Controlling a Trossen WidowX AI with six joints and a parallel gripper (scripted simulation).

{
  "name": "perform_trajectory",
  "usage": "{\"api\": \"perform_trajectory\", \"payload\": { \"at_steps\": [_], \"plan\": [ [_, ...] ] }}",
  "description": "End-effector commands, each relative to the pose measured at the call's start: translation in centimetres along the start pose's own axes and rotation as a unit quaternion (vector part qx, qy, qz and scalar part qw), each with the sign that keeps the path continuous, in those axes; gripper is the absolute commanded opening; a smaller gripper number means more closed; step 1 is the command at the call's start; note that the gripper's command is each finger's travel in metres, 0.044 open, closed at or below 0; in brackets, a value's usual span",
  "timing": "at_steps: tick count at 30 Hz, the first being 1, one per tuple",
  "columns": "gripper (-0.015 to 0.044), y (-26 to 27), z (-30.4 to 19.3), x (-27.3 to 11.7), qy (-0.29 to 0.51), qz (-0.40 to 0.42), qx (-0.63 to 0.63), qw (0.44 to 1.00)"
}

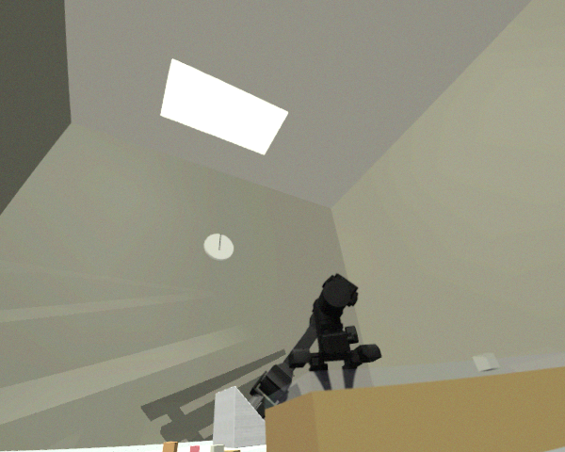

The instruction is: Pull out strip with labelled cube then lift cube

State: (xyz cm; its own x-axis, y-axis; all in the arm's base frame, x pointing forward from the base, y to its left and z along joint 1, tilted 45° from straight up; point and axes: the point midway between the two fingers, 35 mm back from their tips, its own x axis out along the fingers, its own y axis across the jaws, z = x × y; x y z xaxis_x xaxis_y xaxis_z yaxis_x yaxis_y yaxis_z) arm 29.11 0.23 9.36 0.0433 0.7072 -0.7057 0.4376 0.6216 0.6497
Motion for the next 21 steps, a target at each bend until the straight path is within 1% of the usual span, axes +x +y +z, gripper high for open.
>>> {"api": "perform_trajectory", "payload": {
  "at_steps": [1, 5, 21],
  "plan": [
    [0.0, 0.1, 0.1, -1.9, -0.009, -0.001, -0.005, 1.0],
    [0.0, 0.1, 0.0, -3.2, -0.009, 0.0, -0.005, 1.0],
    [0.0, 0.1, 0.0, -3.2, -0.009, 0.0, -0.005, 1.0]
  ]
}}
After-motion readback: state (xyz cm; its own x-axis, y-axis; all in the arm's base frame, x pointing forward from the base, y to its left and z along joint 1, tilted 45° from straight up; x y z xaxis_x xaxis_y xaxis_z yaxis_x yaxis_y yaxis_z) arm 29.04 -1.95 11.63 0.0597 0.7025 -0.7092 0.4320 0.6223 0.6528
